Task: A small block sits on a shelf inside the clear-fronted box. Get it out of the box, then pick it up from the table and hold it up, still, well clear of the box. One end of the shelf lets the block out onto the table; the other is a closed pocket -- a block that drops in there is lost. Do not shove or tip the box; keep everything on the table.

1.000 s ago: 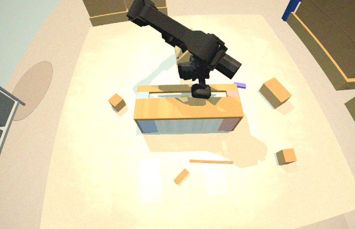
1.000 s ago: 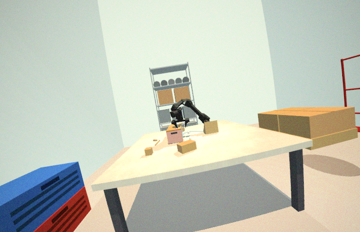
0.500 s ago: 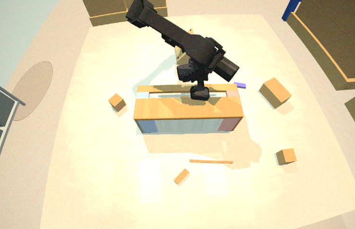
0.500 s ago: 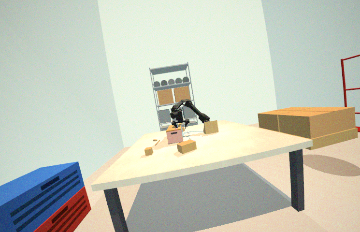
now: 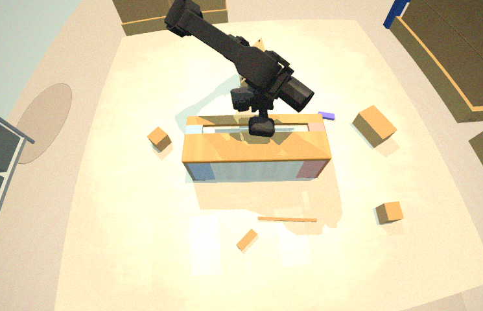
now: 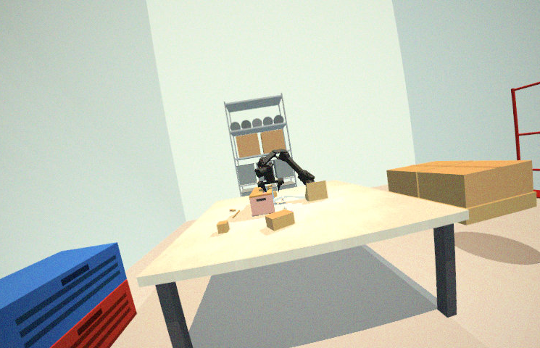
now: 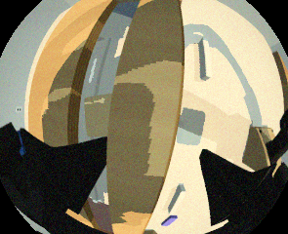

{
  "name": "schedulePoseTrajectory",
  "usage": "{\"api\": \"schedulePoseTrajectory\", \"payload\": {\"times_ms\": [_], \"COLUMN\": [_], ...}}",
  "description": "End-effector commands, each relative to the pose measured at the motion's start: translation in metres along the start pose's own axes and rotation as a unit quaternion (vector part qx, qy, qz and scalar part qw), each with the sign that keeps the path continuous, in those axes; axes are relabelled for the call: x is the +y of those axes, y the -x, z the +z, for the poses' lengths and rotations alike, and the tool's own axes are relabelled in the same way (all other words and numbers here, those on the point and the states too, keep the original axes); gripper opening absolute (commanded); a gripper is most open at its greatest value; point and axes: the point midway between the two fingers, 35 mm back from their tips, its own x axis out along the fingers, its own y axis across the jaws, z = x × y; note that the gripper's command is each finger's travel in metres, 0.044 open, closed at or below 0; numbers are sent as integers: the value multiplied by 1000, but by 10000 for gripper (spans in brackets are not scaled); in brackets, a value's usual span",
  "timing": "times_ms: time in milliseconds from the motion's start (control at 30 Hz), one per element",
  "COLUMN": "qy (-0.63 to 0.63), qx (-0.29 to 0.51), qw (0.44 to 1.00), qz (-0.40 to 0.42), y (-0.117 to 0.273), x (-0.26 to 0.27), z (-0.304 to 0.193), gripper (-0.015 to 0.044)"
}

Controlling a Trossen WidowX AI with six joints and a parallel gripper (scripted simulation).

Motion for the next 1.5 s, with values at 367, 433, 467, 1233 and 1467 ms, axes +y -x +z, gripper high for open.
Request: {"api": "schedulePoseTrajectory", "payload": {"times_ms": [367,433,467,1233,1467], "qy": [4,4,4,4,4], "qx": [-3,-3,-3,-3,-3], "qw": [1000,1000,1000,1000,1000], "qz": [-2,-2,-2,-2,-2], "y": [-4,-3,-3,-7,-8], "x": [-3,-4,-4,-4,-4], "z": [11,7,7,24,31], "gripper": [400,400,400,400,400]}}
